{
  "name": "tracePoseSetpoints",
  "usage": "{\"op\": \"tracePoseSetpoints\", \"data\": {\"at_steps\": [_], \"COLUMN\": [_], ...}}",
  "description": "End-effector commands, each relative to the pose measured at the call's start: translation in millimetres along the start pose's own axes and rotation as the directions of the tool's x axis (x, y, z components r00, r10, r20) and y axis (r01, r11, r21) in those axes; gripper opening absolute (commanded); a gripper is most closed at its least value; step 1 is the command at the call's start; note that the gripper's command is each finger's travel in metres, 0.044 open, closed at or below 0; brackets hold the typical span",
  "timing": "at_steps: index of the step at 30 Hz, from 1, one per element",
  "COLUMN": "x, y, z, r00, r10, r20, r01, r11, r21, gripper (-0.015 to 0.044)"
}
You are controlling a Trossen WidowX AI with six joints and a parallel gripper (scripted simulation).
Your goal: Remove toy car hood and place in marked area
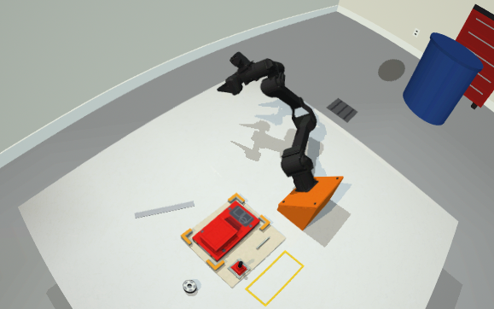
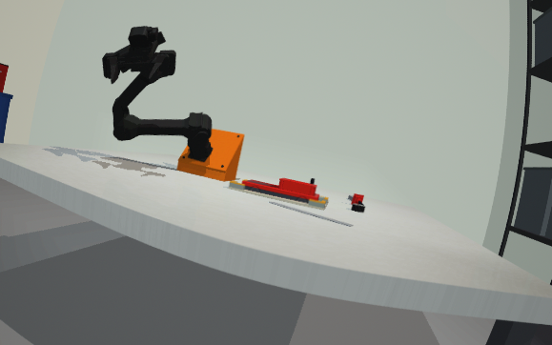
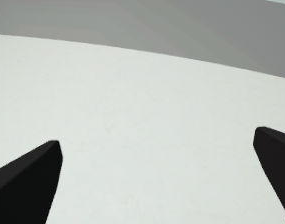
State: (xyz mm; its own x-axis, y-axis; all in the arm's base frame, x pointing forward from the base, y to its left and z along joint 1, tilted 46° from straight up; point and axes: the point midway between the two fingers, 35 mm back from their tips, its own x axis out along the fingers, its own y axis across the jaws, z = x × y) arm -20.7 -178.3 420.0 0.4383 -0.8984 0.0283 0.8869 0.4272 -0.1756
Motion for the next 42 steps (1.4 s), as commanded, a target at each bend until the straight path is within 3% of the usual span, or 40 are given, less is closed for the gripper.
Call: {"op": "tracePoseSetpoints", "data": {"at_steps": [1,10,16,26,34,42], "x": [0.0,-2.5,-2.8,-0.3,-0.4,-5.3], "y": [0.6,66.6,104.2,216.8,289.8,388.1], "z": [0.9,65.6,82.2,102.6,91.2,40.7], "r00": [1.000,0.986,0.978,0.950,0.926,0.876], "r10": [-0.001,-0.010,0.024,0.181,0.318,0.482], "r20": [0.002,0.168,0.207,0.255,0.203,0.005], "r01": [0.001,0.042,0.019,-0.059,-0.167,-0.361], "r11": [1.000,0.980,0.980,0.905,0.827,0.663], "r21": [-0.002,-0.193,-0.201,-0.422,-0.537,-0.656], "gripper": [0.0440,0.0440,0.0440,0.0440,0.0440,0.0440]}}
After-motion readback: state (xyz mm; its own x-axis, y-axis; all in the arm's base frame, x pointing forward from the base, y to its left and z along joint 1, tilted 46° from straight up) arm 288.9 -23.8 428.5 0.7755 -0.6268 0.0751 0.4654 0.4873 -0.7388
